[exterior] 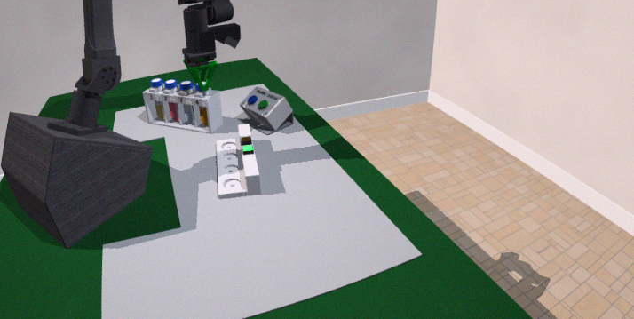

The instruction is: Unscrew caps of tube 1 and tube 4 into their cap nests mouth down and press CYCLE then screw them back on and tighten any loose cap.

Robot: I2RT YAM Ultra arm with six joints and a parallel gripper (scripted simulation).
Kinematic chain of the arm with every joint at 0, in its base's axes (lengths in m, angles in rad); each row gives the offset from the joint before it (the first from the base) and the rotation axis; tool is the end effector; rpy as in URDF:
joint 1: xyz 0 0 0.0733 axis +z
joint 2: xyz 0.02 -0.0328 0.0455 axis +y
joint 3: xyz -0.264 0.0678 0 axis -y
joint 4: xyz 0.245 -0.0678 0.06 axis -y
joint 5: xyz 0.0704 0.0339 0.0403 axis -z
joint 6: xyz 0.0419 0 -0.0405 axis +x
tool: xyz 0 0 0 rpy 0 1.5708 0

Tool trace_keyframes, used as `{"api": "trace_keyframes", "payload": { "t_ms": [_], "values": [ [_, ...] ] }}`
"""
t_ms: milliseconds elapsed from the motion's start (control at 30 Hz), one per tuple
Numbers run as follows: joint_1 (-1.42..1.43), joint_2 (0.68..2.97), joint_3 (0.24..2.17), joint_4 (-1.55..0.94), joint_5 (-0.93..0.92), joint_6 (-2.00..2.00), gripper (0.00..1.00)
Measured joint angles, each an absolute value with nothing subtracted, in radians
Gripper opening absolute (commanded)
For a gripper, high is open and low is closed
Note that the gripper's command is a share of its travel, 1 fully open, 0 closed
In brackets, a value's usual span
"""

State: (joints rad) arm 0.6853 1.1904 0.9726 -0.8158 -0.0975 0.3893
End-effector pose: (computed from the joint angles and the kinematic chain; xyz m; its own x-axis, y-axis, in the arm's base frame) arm 0.1758 0.1504 0.2732 -0.8691 -0.2226 -0.4417 -0.3660 0.8901 0.2716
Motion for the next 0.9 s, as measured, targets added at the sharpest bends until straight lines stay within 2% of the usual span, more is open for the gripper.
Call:
{"api": "trace_keyframes", "payload": {
  "t_ms": [267, 900],
  "values": [
    [0.685, 1.19, 0.973, -0.816, -0.097, 0.329, 0.49],
    [0.685, 1.19, 0.973, -0.816, -0.097, -0.289, 0.49]
  ]
}}
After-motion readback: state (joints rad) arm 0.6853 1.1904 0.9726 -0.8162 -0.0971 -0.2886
